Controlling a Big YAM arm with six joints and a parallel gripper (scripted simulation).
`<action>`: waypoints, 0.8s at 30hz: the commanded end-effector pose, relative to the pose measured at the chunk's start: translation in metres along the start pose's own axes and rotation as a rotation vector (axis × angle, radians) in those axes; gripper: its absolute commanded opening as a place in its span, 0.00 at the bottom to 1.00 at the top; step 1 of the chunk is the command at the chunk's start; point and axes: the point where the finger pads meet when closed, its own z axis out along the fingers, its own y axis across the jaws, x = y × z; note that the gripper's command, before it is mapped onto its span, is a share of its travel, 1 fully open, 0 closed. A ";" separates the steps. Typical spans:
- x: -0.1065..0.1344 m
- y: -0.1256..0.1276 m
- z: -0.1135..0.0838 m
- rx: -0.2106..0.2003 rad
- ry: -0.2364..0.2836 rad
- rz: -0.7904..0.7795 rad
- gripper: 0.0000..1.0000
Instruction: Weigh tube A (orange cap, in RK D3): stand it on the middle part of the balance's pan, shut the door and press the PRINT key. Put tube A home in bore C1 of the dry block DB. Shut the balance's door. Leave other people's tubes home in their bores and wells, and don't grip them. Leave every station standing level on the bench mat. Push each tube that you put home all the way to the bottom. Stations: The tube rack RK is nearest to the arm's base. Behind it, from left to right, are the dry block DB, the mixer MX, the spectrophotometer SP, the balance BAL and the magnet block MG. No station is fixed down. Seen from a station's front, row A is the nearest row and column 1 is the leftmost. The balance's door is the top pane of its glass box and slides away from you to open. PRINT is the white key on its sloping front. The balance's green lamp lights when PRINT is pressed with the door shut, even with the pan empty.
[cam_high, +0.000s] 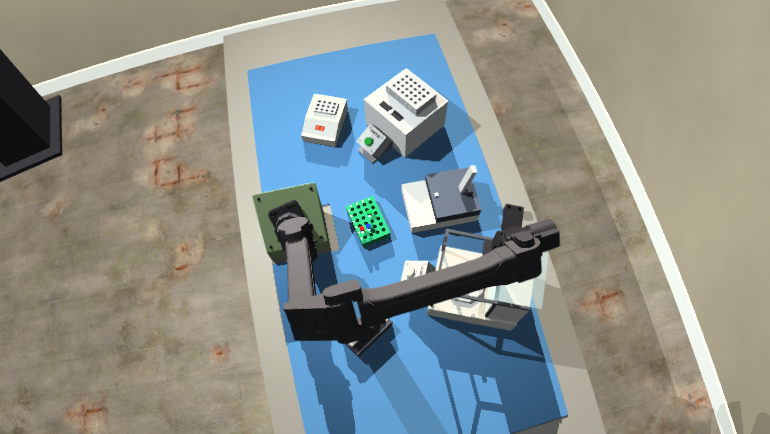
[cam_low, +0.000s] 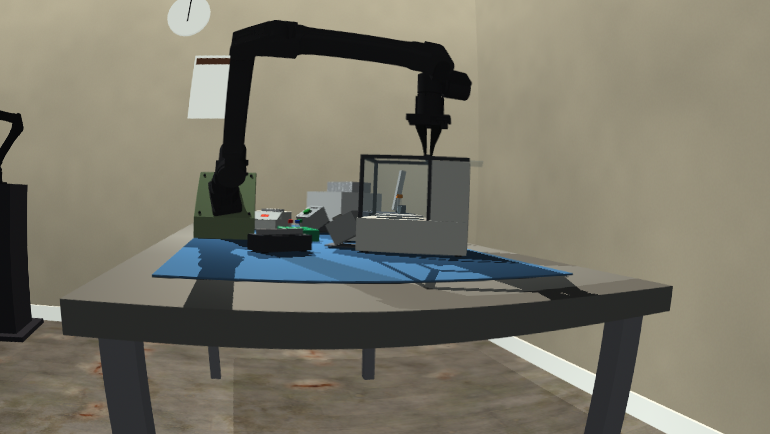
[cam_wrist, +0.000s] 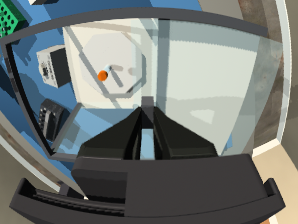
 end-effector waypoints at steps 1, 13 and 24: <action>0.008 -0.024 -0.001 0.017 -0.002 0.031 0.06; 0.008 -0.024 -0.001 0.017 -0.002 0.031 0.06; 0.003 -0.007 -0.007 0.021 -0.007 0.020 0.30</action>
